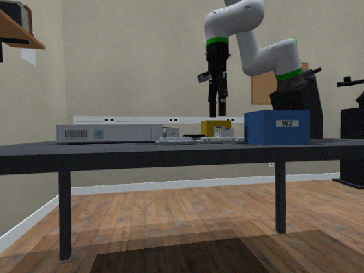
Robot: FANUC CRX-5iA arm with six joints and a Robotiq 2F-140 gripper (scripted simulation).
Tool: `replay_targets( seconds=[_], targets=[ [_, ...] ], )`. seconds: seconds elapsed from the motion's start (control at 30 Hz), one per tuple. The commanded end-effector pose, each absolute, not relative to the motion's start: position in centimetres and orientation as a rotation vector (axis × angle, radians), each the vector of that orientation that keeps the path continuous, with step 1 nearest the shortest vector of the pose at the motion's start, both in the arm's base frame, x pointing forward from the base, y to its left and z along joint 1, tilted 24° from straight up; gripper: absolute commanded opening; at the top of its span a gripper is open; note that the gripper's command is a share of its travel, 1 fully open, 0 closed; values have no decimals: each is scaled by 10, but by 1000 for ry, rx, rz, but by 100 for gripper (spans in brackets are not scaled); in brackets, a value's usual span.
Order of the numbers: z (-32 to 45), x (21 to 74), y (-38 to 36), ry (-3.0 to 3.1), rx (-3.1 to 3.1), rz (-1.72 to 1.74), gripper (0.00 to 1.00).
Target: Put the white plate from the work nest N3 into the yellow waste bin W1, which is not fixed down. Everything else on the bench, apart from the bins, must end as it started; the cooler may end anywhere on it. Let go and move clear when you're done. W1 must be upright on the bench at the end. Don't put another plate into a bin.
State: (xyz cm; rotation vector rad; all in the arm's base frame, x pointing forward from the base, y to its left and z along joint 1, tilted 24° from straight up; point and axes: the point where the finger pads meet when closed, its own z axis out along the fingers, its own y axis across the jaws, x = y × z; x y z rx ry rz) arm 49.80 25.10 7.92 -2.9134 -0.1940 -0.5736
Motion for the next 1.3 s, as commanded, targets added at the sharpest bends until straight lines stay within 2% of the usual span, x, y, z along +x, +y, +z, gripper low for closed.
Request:
replay_targets(
  seconds=[0.0, 1.27],
  targets=[
    [76, 500, 252, -194, -2912, -576, 70],
    [34, 517, 261, -194, -2912, -575, 70]
  ],
)
